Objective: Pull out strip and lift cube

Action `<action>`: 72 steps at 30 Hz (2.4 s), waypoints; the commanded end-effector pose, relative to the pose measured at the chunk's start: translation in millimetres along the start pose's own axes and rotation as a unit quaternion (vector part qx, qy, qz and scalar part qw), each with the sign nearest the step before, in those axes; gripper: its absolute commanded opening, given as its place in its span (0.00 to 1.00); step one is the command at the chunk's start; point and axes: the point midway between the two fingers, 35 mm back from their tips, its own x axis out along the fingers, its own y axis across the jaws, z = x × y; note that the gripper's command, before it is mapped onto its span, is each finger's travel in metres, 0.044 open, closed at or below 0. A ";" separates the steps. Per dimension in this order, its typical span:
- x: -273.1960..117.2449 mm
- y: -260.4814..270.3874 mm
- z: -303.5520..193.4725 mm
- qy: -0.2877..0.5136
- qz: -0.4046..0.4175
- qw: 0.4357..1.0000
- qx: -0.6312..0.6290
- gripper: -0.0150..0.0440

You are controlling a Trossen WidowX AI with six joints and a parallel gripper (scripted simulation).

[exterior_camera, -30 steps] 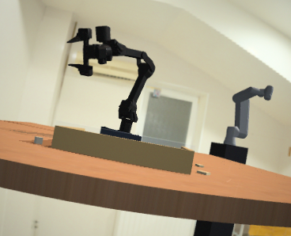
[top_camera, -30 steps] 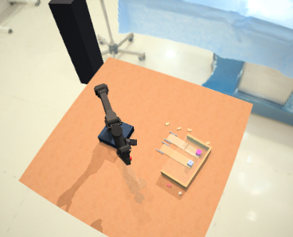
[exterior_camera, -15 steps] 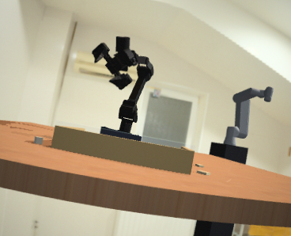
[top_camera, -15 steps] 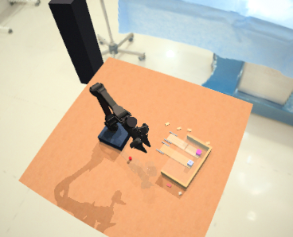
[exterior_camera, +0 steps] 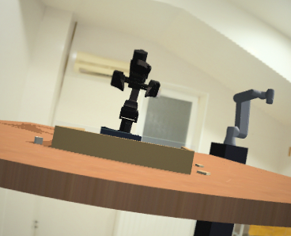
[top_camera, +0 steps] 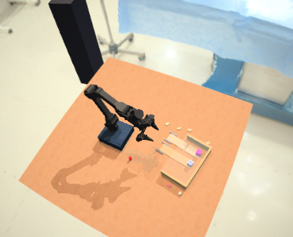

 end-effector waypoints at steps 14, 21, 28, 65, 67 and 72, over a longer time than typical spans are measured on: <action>31.8 10.6 -4.2 0.124 0.014 0.990 0.059 0.62; 75.4 17.5 -16.0 0.278 0.005 0.956 0.092 0.31; 116.0 26.7 -42.2 0.424 -0.019 0.899 0.112 0.25; 152.5 31.6 -86.1 0.453 -0.025 0.884 0.114 0.25; 154.4 31.8 -88.8 0.453 -0.025 0.884 0.114 0.25; 159.0 32.4 -95.4 0.453 -0.025 0.884 0.115 0.25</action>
